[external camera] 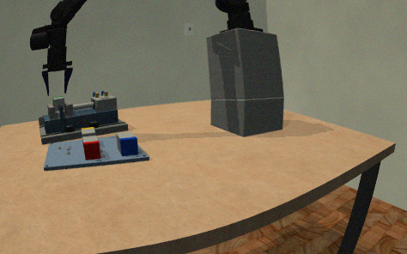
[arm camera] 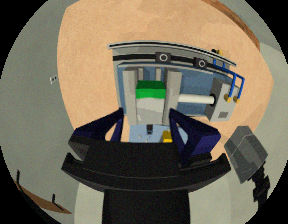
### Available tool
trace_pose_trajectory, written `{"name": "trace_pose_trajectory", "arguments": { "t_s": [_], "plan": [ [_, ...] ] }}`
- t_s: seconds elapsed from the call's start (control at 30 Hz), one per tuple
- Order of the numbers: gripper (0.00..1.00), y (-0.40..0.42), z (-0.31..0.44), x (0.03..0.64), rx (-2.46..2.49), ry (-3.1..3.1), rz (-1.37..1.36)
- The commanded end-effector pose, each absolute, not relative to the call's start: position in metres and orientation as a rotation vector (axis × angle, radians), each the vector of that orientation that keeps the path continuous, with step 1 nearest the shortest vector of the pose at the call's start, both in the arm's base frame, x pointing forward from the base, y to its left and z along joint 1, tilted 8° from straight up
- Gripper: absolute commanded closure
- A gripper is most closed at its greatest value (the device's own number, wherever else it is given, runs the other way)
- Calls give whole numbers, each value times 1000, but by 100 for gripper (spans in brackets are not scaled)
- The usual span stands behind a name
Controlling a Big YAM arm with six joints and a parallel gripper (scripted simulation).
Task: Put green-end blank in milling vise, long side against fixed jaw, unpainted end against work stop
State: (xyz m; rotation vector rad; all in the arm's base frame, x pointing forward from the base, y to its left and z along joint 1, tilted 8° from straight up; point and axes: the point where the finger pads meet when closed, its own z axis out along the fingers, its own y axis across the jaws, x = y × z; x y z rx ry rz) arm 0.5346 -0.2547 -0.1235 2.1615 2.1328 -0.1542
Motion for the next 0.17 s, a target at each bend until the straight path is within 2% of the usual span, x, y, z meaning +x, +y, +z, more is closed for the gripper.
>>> {"name": "trace_pose_trajectory", "arguments": {
  "t_s": [0.0, 0.13],
  "plan": [
    [36, -250, -112, 534, 2170, 2129, -154],
    [36, -247, -97, 537, 2161, 2126, -147]
  ]
}}
